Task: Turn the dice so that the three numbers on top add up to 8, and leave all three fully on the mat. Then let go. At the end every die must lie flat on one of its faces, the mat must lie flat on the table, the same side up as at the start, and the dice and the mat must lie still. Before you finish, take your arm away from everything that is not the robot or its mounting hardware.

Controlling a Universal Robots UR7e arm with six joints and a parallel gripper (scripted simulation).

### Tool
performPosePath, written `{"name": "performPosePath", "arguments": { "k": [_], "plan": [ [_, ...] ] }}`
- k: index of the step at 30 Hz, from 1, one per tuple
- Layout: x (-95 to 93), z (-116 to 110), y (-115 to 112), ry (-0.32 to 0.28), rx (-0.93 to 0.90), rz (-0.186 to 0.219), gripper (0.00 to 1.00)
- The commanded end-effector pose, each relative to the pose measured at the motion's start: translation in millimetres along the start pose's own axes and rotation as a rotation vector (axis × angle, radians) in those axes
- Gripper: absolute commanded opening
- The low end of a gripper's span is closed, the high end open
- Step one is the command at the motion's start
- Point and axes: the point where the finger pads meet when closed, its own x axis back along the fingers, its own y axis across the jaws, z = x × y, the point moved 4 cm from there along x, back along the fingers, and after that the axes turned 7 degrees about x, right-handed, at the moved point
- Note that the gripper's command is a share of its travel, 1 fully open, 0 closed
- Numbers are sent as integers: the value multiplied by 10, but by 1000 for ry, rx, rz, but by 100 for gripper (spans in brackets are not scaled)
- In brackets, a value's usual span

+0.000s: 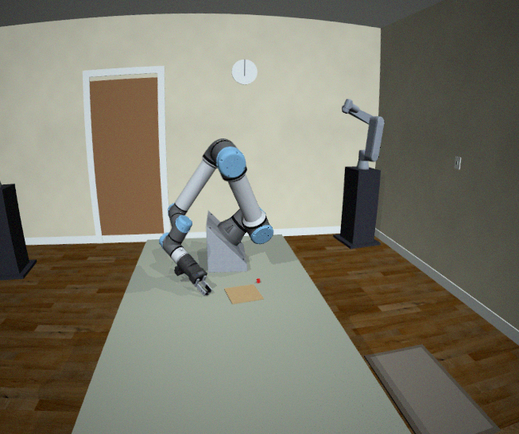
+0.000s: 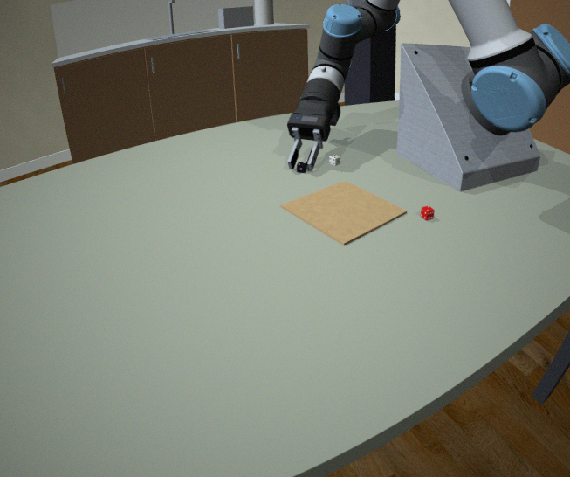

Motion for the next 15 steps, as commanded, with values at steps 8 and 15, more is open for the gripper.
{"name": "performPosePath", "arguments": {
  "k": [8,15],
  "plan": [
    [121,6,8,0,0,-1,64],
    [379,6,7,0,0,-1,64]
  ]
}}
